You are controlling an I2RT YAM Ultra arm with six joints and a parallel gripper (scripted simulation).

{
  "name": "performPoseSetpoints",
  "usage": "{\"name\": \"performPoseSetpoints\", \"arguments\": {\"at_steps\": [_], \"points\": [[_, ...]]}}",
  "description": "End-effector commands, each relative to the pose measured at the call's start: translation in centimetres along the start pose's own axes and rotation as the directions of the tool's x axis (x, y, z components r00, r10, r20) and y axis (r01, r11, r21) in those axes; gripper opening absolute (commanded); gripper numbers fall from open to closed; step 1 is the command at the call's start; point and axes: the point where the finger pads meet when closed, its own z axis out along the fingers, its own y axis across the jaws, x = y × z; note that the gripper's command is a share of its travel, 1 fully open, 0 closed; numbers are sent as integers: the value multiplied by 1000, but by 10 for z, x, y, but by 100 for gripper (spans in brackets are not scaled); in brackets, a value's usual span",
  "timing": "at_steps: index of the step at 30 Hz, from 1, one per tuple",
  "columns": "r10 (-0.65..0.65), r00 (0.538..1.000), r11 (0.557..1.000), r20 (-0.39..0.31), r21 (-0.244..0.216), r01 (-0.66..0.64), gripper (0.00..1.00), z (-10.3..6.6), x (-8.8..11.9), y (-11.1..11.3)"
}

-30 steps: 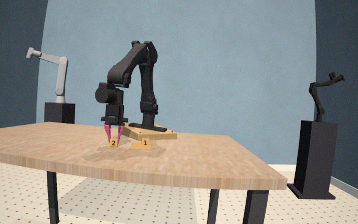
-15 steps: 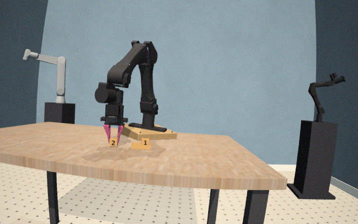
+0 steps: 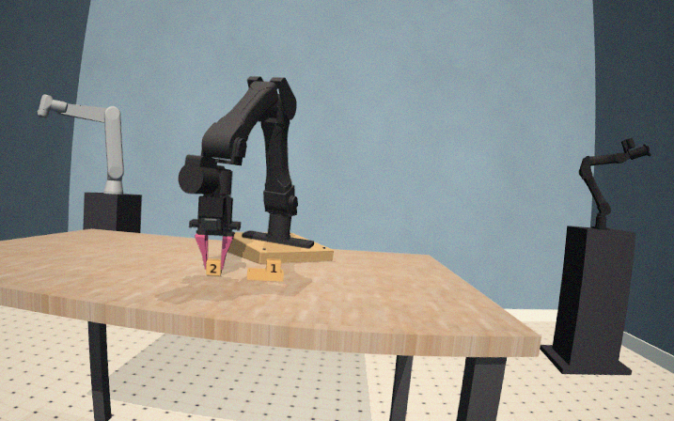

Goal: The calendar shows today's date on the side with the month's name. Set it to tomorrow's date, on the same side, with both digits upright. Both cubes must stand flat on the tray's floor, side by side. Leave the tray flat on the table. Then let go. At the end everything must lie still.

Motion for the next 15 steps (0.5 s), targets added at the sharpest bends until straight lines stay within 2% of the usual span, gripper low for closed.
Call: {"name": "performPoseSetpoints", "arguments": {"at_steps": [1, 15], "points": [[0, 1000, 1000, 24, 10, -1, 26, -8, -4, -4], [-3, 1000, 1000, 25, 11, 3, 26, -8, -6, -3]]}}
